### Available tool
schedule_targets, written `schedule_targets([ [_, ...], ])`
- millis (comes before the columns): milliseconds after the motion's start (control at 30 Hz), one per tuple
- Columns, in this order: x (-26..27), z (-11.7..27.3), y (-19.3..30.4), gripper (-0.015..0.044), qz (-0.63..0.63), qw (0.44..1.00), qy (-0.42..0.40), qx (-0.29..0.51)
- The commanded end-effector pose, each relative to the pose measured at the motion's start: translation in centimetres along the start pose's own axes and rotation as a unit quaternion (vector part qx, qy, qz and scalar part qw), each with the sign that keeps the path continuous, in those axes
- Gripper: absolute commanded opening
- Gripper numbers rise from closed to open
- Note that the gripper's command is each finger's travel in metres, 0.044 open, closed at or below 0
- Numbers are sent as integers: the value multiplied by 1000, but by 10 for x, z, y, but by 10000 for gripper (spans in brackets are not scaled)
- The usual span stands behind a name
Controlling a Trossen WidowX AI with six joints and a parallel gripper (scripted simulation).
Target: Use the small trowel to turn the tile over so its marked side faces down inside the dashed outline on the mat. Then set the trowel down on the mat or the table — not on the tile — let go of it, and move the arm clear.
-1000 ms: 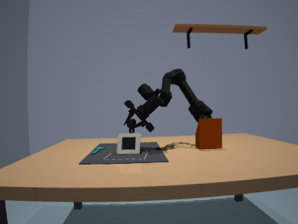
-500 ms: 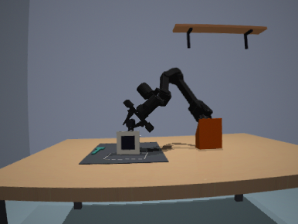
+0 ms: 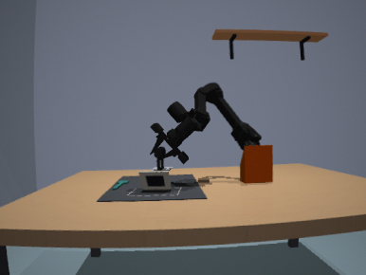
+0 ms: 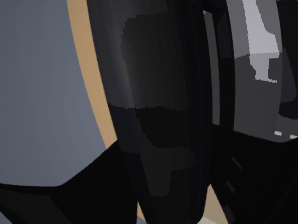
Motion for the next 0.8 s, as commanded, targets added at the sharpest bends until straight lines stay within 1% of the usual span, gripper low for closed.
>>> schedule_targets([
  [0,6,3,-8,0,-4,1000,-2,-1],
  [400,22,18,-56,0,-3,1000,-2,-1],
  [767,22,19,-59,0,-3,1000,-2,-1],
])
Point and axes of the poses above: the point midway between the two fingers, 35 mm back from their tips, its own z axis back along the fingers, its own x axis across the jaws, y = z × x, the point moved 4 cm from there along z, back along the fingers
